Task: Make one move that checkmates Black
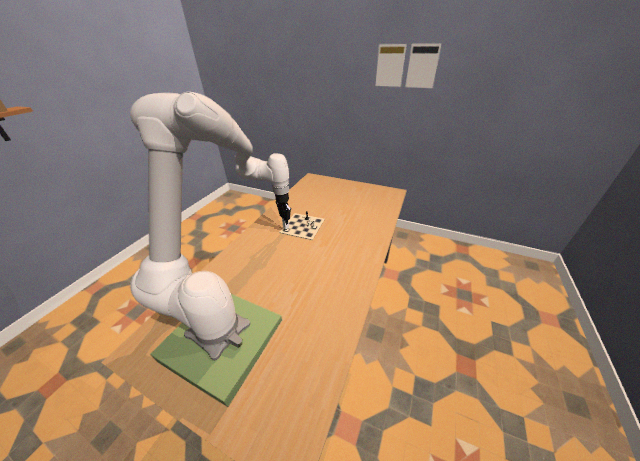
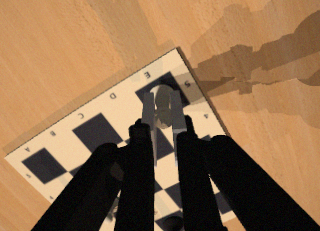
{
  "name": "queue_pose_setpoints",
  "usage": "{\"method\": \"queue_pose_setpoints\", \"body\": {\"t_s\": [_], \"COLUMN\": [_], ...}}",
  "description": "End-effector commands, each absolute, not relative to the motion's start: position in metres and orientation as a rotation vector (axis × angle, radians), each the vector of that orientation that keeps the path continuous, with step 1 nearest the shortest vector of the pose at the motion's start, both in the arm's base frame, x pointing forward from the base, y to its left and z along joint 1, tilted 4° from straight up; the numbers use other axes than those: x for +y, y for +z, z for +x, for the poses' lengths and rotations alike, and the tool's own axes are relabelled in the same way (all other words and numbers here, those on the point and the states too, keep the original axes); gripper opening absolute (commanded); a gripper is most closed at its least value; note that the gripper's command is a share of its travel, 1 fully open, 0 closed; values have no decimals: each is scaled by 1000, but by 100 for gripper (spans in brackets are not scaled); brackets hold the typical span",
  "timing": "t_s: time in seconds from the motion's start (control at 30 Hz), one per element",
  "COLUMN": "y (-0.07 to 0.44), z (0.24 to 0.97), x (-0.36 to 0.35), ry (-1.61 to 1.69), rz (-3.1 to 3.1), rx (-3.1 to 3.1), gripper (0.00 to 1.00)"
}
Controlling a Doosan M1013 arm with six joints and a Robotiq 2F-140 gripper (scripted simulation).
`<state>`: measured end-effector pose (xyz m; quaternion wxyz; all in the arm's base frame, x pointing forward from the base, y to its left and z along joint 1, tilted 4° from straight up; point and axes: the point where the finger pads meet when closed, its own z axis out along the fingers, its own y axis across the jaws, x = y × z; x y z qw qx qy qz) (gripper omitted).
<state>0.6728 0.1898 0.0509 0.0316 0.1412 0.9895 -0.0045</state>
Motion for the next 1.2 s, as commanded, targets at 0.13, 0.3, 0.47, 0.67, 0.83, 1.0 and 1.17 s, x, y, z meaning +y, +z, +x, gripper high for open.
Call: {"method": "queue_pose_setpoints", "body": {"t_s": [0.13, 0.3, 0.47, 0.67, 0.83, 1.0, 1.17], "y": [51, 51, 51, 51, 51, 57, 83], "z": [673, 673, 673, 673, 673, 672, 671], "x": [190, 190, 190, 190, 190, 190, 190], "ry": [-14, -14, -14, -14, -14, -14, -14], "rz": [435, 435, 435, 435, 435, 435, 435], "rx": [3048, 3048, 3048, 3048, 3048, 3048, 3048], "gripper": [0, 0, 0, 0, 0, 0, 0]}}
